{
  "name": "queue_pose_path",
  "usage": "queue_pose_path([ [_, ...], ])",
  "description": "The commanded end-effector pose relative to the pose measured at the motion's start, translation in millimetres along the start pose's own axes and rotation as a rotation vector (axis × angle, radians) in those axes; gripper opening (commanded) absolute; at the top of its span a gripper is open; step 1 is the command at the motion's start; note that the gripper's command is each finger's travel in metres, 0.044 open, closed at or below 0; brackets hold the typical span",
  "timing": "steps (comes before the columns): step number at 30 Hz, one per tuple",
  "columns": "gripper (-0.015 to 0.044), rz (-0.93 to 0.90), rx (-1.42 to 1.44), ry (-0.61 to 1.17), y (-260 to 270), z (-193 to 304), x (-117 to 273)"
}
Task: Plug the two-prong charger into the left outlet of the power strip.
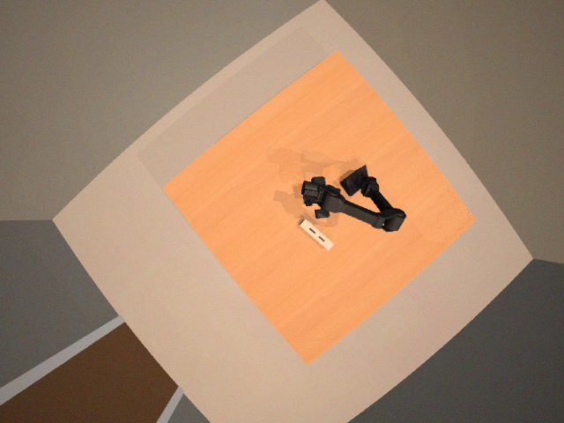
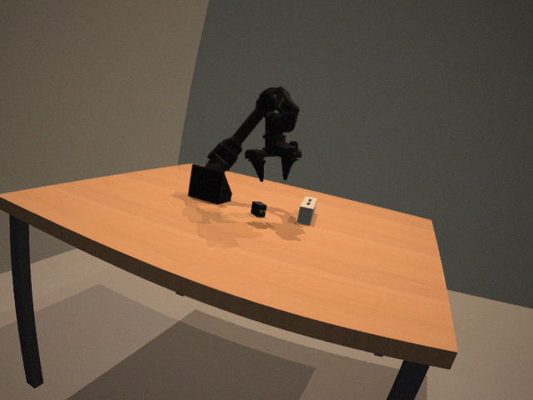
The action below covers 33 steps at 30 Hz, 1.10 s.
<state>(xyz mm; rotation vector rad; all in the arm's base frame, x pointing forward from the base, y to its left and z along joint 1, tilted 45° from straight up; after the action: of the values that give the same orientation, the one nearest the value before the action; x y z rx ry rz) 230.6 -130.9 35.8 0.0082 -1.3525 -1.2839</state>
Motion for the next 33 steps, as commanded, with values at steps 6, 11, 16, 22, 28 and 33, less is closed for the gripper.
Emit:
queue_pose_path([
  [6,0.044,0.106,-0.137,0.154,-14,29,-43],
  [11,0.044,0.127,-0.158,0.177,-16,35,-49],
  [16,0.044,0.127,-0.159,0.177,-16,38,-50],
  [22,0.044,0.126,-0.158,0.177,-17,39,-60],
  [28,0.044,0.126,-0.158,0.177,-17,40,-65],
  [33,0.044,0.126,-0.159,0.177,-18,40,-72],
])
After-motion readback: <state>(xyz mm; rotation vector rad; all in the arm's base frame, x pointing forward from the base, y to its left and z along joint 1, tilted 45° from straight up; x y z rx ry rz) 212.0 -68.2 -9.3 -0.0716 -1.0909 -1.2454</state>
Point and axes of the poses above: the point midway between the two fingers, 35 mm back from their tips, its own x axis back along the fingers, its own y axis across the jaws, z = x × y, the point moved 1 cm from there along x, back along the fingers, and after that the axes turned 6 degrees about -x, right-handed, at the moved point
